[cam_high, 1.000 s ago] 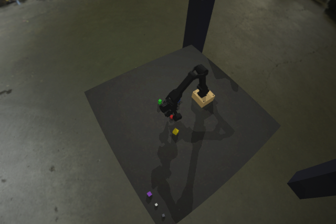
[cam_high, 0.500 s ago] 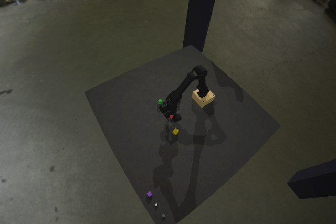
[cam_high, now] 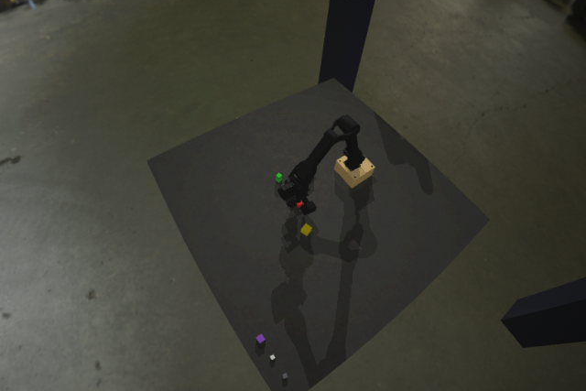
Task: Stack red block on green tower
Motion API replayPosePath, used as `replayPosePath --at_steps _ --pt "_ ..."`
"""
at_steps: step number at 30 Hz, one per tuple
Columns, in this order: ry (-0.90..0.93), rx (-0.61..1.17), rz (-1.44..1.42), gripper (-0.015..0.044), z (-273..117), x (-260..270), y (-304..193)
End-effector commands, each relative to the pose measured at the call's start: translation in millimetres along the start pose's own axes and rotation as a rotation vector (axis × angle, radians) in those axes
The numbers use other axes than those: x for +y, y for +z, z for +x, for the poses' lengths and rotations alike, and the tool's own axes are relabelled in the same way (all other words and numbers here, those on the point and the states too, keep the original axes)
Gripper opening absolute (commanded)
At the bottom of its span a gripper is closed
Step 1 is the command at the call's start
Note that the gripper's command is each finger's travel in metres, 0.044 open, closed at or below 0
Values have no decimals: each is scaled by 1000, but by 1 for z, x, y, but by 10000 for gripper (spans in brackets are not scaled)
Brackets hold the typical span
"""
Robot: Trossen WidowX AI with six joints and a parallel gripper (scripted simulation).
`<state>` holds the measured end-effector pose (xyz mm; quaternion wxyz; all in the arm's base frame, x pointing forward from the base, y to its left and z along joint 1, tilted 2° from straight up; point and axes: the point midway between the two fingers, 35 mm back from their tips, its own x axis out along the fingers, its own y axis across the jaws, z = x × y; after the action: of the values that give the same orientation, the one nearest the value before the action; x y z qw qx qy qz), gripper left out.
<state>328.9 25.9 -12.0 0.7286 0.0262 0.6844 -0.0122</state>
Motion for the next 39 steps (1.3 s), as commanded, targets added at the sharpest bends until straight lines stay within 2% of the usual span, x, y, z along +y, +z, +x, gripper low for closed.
replayPosePath --at_steps 1,13,27,36,39 --pt "2 10 6 440 3 0 -3" --pt "2 10 6 440 2 0 -3" --pt "2 10 6 73 2 0 -3" --pt "2 10 6 0 1 0 -2" --pt "2 9 6 0 -8 0 -2"
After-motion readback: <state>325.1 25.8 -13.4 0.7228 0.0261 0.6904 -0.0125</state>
